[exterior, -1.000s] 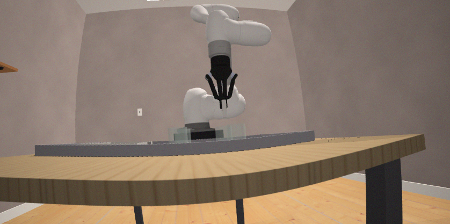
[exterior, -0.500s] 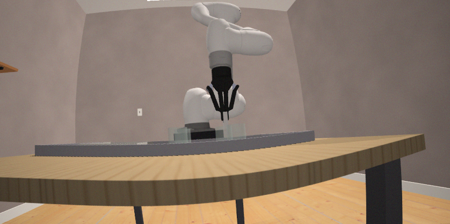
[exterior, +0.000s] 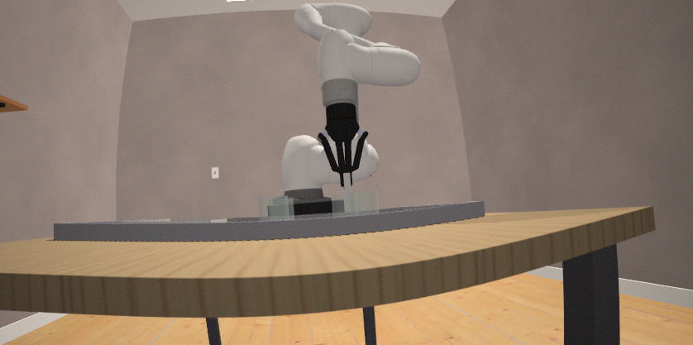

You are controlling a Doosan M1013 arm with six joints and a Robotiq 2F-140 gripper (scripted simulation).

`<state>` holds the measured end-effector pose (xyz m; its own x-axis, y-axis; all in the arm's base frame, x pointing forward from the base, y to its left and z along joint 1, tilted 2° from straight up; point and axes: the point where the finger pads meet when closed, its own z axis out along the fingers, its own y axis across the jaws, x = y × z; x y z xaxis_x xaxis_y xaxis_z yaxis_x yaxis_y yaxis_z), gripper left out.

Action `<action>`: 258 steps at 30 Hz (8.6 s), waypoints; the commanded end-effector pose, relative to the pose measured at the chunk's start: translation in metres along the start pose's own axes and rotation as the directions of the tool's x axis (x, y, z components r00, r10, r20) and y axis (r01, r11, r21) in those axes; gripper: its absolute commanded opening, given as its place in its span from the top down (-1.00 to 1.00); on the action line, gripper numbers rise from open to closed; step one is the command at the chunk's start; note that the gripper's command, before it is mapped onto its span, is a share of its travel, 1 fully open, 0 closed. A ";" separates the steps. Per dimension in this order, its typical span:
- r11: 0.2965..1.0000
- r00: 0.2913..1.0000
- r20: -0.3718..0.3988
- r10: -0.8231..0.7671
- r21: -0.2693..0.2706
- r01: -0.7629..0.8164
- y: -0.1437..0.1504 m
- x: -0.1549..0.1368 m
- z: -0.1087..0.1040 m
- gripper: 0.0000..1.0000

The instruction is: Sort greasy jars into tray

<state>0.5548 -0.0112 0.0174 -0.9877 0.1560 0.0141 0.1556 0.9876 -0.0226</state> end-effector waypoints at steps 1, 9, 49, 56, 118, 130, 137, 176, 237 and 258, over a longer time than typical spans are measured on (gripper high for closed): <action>1.000 1.000 0.001 0.006 0.002 -0.006 0.000 0.001 0.001 1.00; 1.000 1.000 0.001 0.006 0.002 -0.006 0.000 0.002 0.001 1.00; 1.000 1.000 0.001 0.006 0.002 -0.006 0.000 0.007 0.001 1.00; 1.000 1.000 0.001 0.006 0.002 -0.006 0.000 0.008 0.001 1.00; 1.000 1.000 0.001 0.006 0.002 -0.006 0.000 0.015 0.000 1.00; 1.000 1.000 0.001 0.006 0.002 -0.006 0.000 0.017 -0.001 1.00; 1.000 1.000 0.001 0.006 0.002 -0.006 0.000 0.017 -0.001 1.00; 1.000 1.000 0.001 0.006 0.002 -0.006 0.000 0.022 -0.005 1.00; 1.000 1.000 0.001 0.006 0.002 -0.006 0.000 0.000 0.001 1.00; 1.000 1.000 0.001 0.006 0.002 -0.006 0.000 0.000 0.001 1.00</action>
<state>0.5529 -0.0096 0.0158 -0.9873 0.1578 0.0161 0.1574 0.9873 -0.0228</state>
